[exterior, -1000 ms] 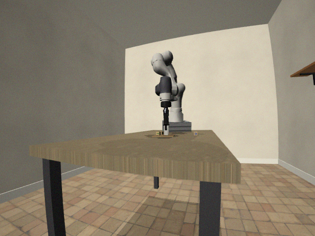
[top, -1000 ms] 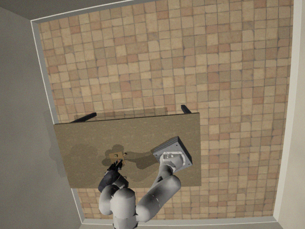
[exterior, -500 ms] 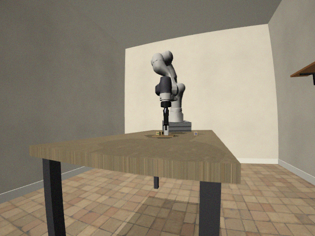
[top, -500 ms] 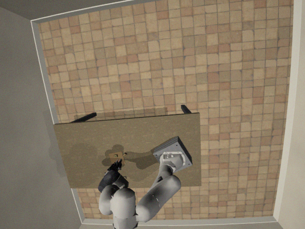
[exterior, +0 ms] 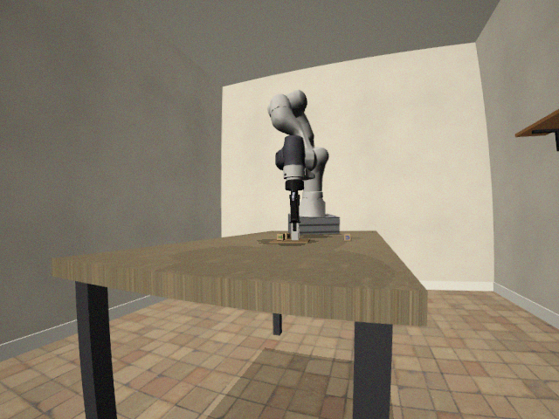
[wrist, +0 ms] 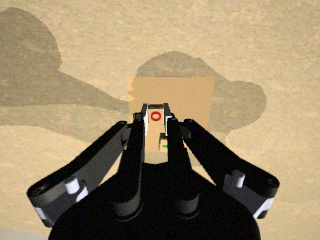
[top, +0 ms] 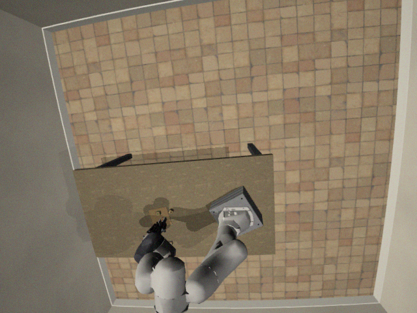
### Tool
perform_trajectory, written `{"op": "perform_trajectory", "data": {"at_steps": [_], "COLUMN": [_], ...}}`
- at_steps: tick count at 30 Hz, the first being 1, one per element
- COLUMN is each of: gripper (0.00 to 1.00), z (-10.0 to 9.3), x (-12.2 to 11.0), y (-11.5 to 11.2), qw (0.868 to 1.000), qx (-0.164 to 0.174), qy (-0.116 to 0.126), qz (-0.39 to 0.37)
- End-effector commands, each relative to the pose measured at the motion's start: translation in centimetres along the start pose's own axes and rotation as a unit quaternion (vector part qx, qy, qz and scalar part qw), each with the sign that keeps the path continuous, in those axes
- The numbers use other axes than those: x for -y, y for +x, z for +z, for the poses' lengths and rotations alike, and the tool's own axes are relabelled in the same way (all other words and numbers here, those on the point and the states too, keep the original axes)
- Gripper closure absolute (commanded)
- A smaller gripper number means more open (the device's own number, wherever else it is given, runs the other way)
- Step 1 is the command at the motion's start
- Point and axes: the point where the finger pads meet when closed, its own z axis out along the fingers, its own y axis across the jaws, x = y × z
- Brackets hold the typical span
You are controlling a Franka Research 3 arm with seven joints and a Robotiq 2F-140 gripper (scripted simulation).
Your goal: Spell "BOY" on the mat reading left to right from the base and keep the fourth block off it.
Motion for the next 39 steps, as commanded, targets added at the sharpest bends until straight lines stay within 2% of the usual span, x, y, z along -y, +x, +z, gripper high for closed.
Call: {"op": "perform_trajectory", "data": {"at_steps": [1, 22, 28, 30, 39], "gripper": [0.87, 0.87, 0.87, 0.87, 0.87], "z": [0.0, -0.3, -1.9, -1.9, -5.9], "x": [-0.2, -0.2, -0.1, -0.1, -0.1], "y": [0.0, 0.0, 0.0, 0.0, 0.0], "qw": [1.0, 1.0, 1.0, 1.0, 1.0], "qx": [0.0, 0.0, 0.0, 0.0, 0.0], "qy": [-0.002, -0.002, -0.002, -0.002, -0.002], "qz": [0.001, 0.001, 0.001, 0.001, 0.001]}}
